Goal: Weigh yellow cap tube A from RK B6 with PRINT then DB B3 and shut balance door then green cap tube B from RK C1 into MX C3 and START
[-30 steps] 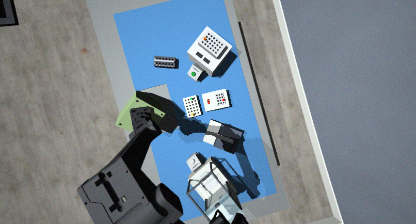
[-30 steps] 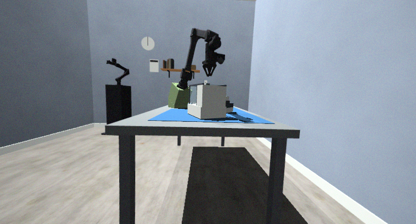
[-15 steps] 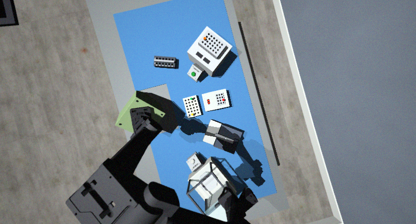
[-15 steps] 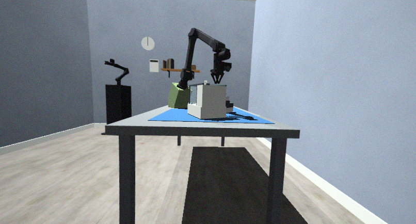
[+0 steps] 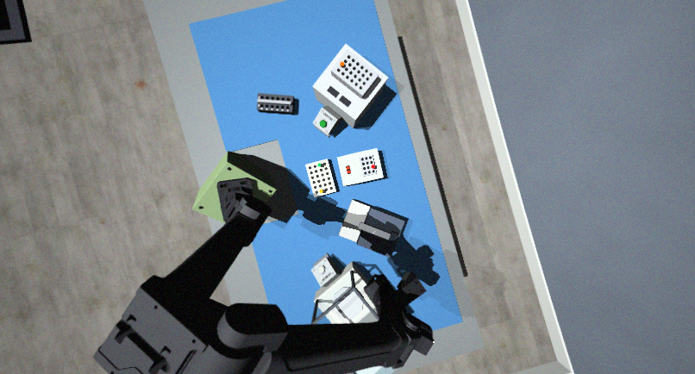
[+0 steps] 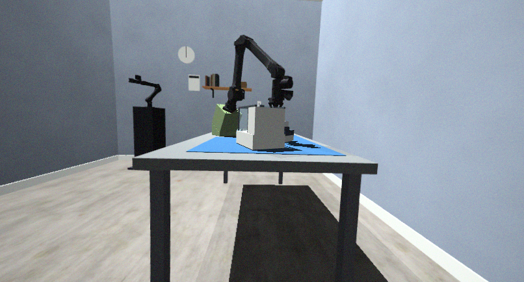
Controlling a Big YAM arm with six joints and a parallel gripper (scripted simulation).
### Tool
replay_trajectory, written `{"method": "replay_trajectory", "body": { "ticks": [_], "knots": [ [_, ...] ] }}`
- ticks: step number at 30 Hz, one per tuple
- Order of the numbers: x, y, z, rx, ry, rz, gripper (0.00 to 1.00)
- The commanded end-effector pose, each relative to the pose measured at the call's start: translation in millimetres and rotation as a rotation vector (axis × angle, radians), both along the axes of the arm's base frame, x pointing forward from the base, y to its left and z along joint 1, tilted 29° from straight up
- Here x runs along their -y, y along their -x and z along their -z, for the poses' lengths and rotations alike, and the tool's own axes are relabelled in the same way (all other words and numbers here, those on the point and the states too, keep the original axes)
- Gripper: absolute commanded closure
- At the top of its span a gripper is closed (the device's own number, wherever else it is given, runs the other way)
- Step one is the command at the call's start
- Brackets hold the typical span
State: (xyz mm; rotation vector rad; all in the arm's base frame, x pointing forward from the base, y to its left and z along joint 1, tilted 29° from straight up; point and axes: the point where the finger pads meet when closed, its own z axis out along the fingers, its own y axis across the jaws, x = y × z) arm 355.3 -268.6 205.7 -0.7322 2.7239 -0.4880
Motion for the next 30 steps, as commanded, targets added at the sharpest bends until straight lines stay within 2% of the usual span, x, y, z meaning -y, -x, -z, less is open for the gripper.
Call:
{"method": "replay_trajectory", "body": {
  "ticks": [1,5,7,16,22,24,30],
  "knots": [
    [-20.0,-10.9,0.5,0.056,0.002,0.056,0.64],
    [-44.8,-14.7,23.0,0.056,-0.011,0.082,0.64],
    [-44.8,-14.7,23.0,0.056,-0.011,0.082,0.64],
    [-102.2,-13.3,73.5,0.057,-0.033,0.132,0.64],
    [-138.8,-3.9,105.3,0.066,-0.045,0.182,0.64],
    [-138.8,-3.9,105.3,0.066,-0.045,0.182,0.64],
    [-174.4,12.6,137.6,0.082,-0.054,0.231,0.64]
  ]
}}
